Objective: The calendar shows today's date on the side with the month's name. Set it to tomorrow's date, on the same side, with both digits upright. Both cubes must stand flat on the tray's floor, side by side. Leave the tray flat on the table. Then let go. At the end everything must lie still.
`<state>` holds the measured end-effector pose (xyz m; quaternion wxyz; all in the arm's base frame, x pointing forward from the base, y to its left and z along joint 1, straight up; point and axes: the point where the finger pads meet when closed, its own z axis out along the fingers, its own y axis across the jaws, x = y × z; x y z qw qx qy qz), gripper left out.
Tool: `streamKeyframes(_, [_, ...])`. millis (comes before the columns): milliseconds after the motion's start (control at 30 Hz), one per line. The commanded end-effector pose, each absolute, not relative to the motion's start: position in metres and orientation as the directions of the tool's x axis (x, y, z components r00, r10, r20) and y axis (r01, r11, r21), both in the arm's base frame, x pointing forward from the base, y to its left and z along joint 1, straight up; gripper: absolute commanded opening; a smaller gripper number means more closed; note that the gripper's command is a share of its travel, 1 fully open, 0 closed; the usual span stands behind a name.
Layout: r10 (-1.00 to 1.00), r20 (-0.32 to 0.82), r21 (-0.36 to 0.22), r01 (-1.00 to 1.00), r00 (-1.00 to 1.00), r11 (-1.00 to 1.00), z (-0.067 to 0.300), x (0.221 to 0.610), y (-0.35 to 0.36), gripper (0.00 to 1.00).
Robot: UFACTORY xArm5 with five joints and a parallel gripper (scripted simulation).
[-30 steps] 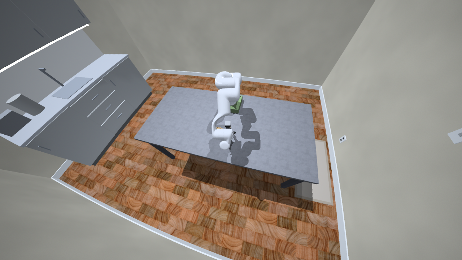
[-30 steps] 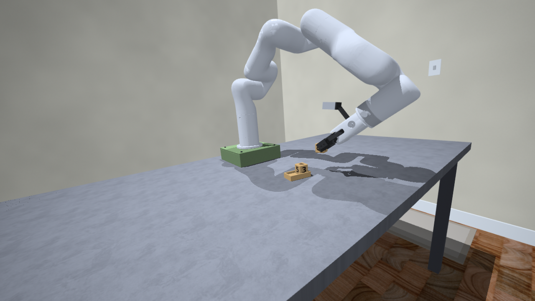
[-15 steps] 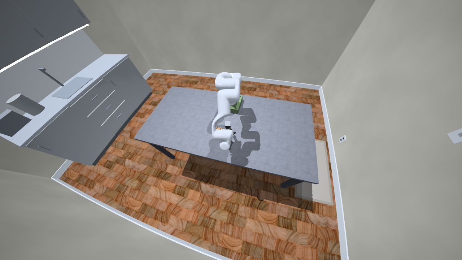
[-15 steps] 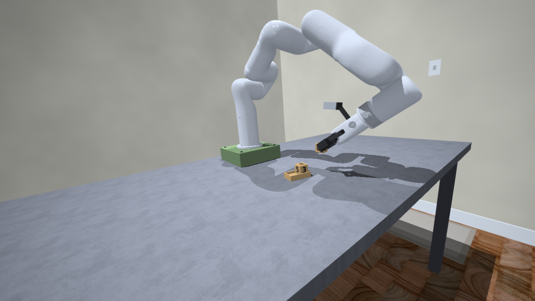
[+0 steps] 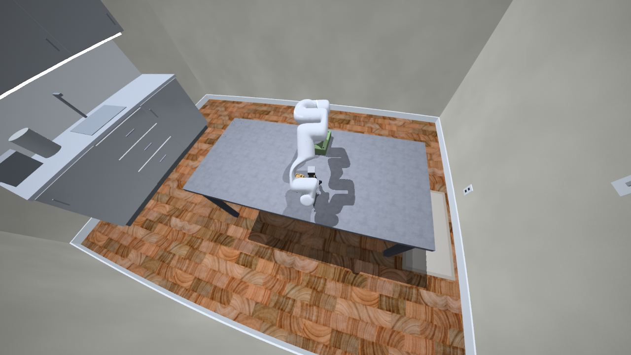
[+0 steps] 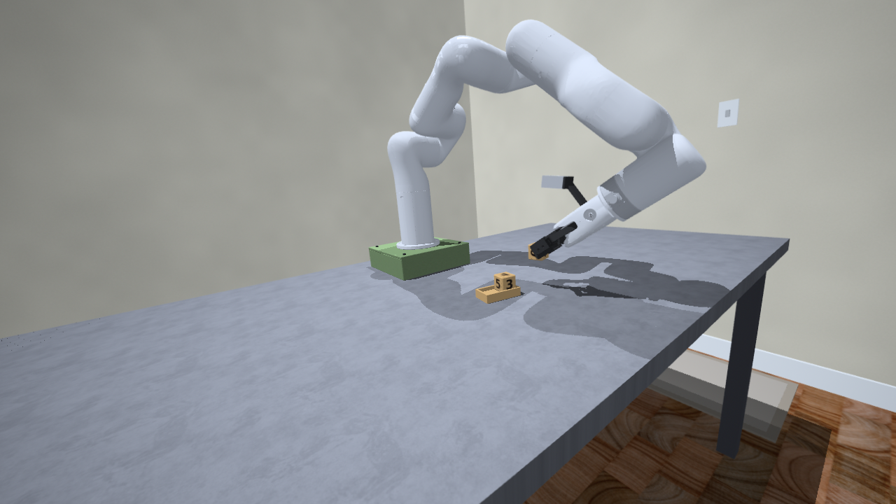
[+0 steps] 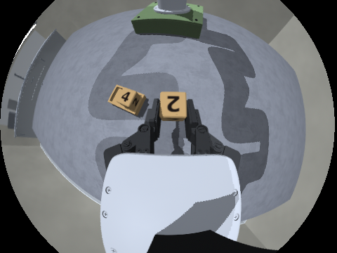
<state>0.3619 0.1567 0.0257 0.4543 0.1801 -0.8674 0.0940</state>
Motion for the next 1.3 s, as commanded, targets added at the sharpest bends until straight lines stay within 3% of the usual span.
streamKeyframes(0, [-0.228,0.820,0.001,-0.398,-0.525,0.917,0.020,0.363,0.157,0.29])
streamKeyframes(1267, [-0.228,0.820,0.001,-0.398,-0.525,0.917,-0.025,0.363,0.157,0.29])
